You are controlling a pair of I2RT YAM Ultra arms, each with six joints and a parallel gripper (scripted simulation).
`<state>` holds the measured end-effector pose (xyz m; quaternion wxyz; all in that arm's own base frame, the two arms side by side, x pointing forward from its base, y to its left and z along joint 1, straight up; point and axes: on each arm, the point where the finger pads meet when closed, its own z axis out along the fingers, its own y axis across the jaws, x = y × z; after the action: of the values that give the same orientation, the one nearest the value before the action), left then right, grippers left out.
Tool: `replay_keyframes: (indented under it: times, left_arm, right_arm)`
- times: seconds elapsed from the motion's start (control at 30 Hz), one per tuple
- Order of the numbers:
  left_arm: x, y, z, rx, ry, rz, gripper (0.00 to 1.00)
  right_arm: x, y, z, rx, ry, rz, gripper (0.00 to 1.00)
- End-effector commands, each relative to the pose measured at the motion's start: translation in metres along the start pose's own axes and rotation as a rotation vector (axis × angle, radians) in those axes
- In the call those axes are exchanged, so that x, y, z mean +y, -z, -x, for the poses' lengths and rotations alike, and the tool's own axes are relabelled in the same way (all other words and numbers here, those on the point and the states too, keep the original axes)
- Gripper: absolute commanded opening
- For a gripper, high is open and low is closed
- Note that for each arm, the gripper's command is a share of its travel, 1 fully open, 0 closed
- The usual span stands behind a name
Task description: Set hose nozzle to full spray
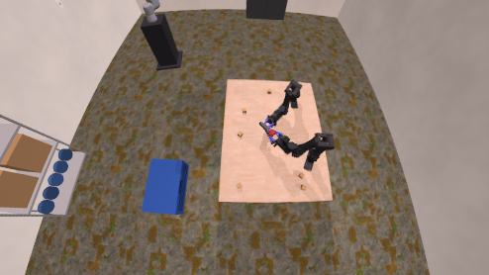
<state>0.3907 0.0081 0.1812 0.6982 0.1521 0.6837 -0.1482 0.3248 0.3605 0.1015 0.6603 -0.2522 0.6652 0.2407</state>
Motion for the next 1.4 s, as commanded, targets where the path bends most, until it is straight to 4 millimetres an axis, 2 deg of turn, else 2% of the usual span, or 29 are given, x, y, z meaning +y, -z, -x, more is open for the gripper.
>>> replay_keyframes:
  times: [0.0,0.07,0.1,0.13,0.17,0.2,0.57,0.63,0.67,0.7,1.13,1.2,1.23,1.3,1.37]
  left_arm:
    - [0.001,-0.004,0.011,-0.029,-0.261,0.008,0.00]
    - [0.001,-0.004,0.011,-0.029,-0.261,0.008,0.00]
    - [0.001,-0.001,0.005,-0.016,-0.385,0.011,0.00]
    - [-0.005,-0.001,-0.009,0.005,-0.424,-0.002,0.00]
    - [-0.003,-0.003,0.008,-0.021,-0.469,0.004,0.00]
    - [-0.003,-0.004,0.014,-0.028,-0.512,0.007,0.00]
    - [-0.003,-0.004,0.016,-0.026,-0.973,0.012,0.00]
    - [-0.003,-0.004,0.016,-0.026,-0.973,0.012,0.00]
    - [-0.002,-0.002,0.008,-0.009,-1.079,0.007,0.00]
    - [-0.004,-0.003,0.014,-0.018,-1.118,0.007,0.00]
    - [-0.005,-0.002,0.011,-0.011,-1.671,0.008,0.00]
    - [-0.005,-0.002,0.011,-0.011,-1.671,0.008,0.00]
    - [-0.003,0.000,0.006,-0.002,-1.779,0.002,0.00]
    - [-0.008,0.000,0.006,-0.008,-1.866,-0.001,0.00]
    - [-0.005,-0.003,0.013,-0.013,-1.953,0.008,0.00]
  right_arm:
    - [0.004,-0.005,0.054,-0.169,-0.038,0.007,0.35]
    - [0.004,-0.005,0.054,-0.169,-0.038,0.007,0.35]
    - [0.004,-0.005,0.054,-0.169,-0.038,0.007,0.35]
    - [0.004,-0.005,0.053,-0.168,-0.039,0.007,0.35]
    - [0.004,-0.005,0.053,-0.169,-0.040,0.008,0.35]
    - [0.004,-0.005,0.053,-0.169,-0.040,0.009,0.35]
    - [0.005,-0.005,0.053,-0.169,-0.040,0.011,0.35]
    - [0.005,-0.005,0.053,-0.169,-0.040,0.011,0.35]
    - [0.005,-0.005,0.053,-0.169,-0.040,0.011,0.35]
    - [0.005,-0.005,0.053,-0.169,-0.040,0.010,0.35]
    - [0.005,-0.005,0.053,-0.169,-0.040,0.010,0.35]
    - [0.005,-0.005,0.053,-0.169,-0.040,0.010,0.35]
    - [0.005,-0.005,0.053,-0.169,-0.040,0.010,0.35]
    - [0.004,-0.005,0.054,-0.169,-0.042,0.010,0.35]
    - [0.004,-0.005,0.054,-0.169,-0.042,0.010,0.35]
